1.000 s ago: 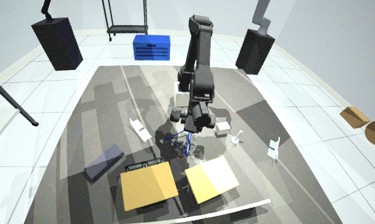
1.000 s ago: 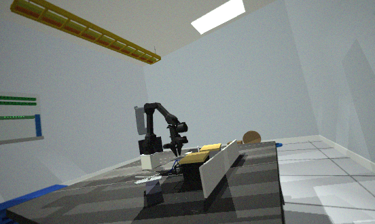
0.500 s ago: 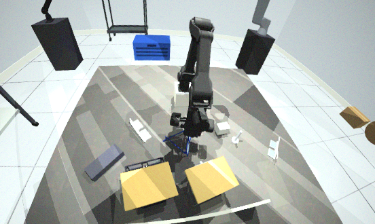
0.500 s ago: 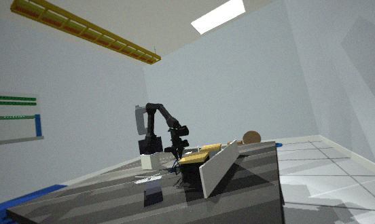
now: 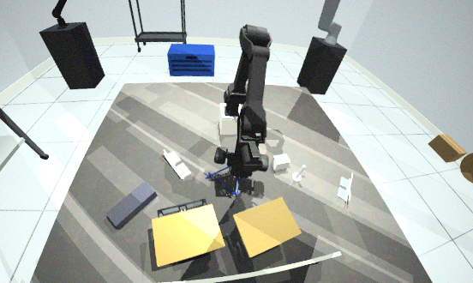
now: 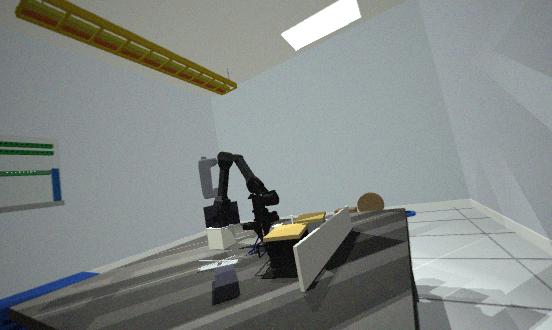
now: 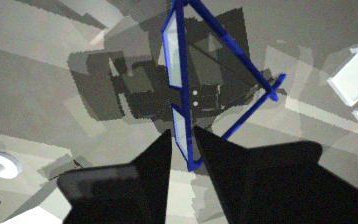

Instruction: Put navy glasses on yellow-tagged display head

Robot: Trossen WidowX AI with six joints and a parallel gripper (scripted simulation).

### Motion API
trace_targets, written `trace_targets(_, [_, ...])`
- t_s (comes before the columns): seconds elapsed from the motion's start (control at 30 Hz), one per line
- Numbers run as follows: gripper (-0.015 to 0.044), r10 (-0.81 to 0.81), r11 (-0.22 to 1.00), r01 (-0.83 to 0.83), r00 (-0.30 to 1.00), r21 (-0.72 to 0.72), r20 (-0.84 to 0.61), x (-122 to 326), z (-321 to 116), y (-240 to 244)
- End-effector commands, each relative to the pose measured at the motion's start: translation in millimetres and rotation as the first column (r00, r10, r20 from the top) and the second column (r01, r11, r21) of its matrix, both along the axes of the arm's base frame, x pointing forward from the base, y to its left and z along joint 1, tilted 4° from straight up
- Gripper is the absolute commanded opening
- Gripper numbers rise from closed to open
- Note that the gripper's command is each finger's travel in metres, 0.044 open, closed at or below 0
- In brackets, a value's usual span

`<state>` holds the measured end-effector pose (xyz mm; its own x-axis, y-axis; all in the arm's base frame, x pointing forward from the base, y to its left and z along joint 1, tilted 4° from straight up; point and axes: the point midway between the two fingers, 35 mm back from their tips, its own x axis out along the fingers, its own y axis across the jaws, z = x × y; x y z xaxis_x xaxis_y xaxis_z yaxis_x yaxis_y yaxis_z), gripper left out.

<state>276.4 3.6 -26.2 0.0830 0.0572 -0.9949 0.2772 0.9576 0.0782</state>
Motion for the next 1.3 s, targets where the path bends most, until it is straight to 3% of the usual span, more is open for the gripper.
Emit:
trace_targets(0.0, [0.012, -0.003, 1.0, 0.003, 1.0, -0.003, -0.003, -0.7, -4.9, -0.2])
trace_targets(0.33, [0.012, -0.003, 1.0, 0.003, 1.0, -0.004, -0.003, -2.0, -5.2, -4.6])
trace_targets(0.93, [0.0, -0.006, 1.0, 0.006, 1.0, 0.0, -0.004, -1.7, -4.8, -2.5])
trace_targets(1.27, [0.0, -0.005, 1.0, 0.005, 1.0, -0.001, -0.003, 0.1, 10.8, -3.4])
